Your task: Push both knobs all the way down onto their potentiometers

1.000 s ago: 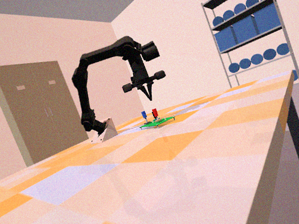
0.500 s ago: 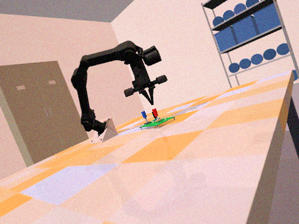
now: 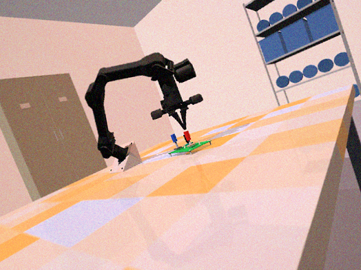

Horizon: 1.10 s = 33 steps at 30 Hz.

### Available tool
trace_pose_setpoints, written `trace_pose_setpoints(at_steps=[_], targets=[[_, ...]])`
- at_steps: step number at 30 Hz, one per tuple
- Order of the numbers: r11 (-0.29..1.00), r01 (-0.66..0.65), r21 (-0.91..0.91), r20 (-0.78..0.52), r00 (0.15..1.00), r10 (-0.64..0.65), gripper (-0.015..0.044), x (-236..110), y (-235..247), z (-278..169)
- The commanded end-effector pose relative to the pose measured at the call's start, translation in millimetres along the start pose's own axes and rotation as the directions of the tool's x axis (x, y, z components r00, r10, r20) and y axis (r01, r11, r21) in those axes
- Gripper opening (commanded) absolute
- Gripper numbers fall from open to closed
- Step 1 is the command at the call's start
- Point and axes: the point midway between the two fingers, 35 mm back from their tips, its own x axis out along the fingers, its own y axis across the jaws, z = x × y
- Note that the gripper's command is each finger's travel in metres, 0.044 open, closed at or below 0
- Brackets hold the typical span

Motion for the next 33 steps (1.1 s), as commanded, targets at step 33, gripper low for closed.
trace_pose_setpoints(at_steps=[33], targets=[[1.0, -0.003, -0.007, -0.002, 1.0, 0.003, 0.0, 5.9, 0.5, 0.4]])
